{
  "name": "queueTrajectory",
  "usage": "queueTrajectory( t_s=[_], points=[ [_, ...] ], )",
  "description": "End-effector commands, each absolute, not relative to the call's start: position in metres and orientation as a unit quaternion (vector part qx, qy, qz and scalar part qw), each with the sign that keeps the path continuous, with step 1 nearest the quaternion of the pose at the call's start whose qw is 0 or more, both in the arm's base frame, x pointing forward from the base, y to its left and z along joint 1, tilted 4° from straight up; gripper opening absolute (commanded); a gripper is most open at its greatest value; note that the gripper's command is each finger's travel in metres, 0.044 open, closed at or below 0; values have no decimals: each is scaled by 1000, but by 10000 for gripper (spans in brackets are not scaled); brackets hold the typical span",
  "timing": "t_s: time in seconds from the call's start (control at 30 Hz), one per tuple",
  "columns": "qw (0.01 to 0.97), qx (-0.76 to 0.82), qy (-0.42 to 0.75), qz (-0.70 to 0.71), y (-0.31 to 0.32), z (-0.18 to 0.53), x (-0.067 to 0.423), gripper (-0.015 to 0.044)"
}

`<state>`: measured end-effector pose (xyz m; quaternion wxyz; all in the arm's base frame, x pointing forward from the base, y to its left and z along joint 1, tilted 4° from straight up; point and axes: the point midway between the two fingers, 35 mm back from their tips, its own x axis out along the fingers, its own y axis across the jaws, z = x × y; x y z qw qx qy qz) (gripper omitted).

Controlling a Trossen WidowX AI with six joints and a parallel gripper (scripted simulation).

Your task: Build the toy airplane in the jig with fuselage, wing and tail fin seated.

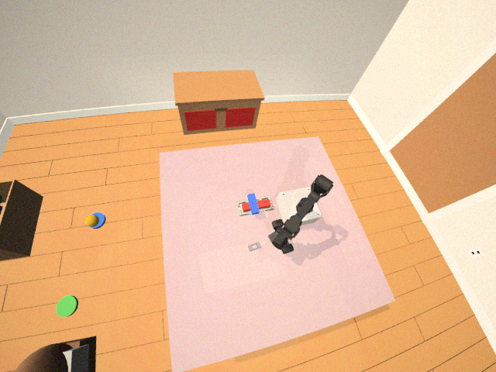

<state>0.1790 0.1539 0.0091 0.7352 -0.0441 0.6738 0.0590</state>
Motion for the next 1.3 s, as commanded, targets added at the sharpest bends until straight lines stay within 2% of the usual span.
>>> queueTrajectory(
  t_s=[0.0,0.87,1.27],
  points=[
    [734,-47,675,56,153,2,179,440],
    [734,-47,675,56,152,-37,181,440],
    [734,-47,675,56,152,-37,181,125]
  ],
)
